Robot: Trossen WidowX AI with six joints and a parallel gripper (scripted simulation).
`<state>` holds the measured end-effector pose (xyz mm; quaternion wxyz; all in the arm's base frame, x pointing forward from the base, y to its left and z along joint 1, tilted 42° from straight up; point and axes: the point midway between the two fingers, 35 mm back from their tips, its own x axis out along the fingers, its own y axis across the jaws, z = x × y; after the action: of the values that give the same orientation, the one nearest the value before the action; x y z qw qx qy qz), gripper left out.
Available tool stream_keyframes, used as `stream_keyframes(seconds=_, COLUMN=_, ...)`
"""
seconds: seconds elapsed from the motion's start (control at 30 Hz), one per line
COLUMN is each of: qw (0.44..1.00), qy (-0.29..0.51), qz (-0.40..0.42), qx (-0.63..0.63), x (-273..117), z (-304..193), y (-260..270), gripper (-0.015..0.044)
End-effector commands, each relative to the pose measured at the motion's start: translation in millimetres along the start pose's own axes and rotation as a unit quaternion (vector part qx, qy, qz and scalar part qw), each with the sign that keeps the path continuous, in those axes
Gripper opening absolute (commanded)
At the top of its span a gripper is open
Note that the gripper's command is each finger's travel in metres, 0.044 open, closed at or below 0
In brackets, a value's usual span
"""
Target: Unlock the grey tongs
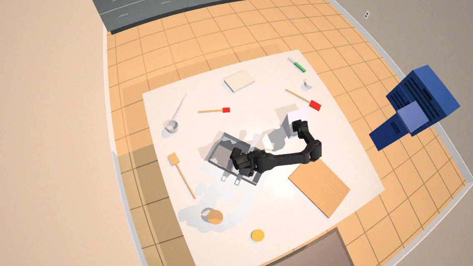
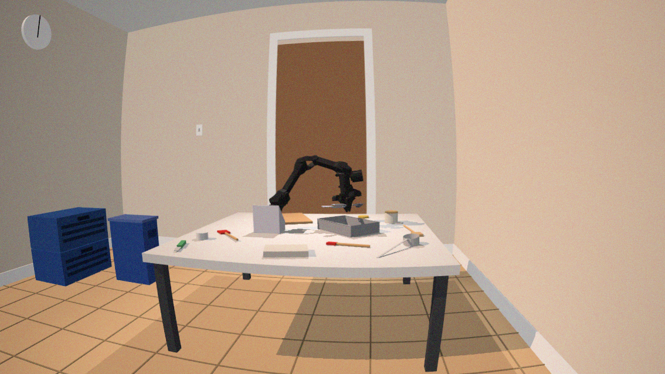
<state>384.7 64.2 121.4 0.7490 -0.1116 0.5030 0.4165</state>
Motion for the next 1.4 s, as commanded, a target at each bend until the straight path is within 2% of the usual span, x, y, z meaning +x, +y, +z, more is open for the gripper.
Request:
stream_keyframes(seconds=0.0, qw=1.000, qy=-0.006, qz=0.026, qx=-0.001, x=-3.9, z=2.4, y=-1.9, gripper=-0.0150)
stream_keyframes(seconds=0.33, qw=0.994, qy=-0.021, qz=0.107, qx=0.004, x=-6.3, z=7.0, y=-1.0, gripper=-0.0150)
stream_keyframes(seconds=0.7, qw=0.993, qy=-0.017, qz=0.113, qx=-0.002, x=-5.9, z=9.1, y=6.6, gripper=-0.0150)
stream_keyframes(seconds=1.37, qw=0.982, qy=-0.030, qz=0.103, qx=-0.152, x=-67.9, z=49.4, y=131.0, gripper=-0.0150)
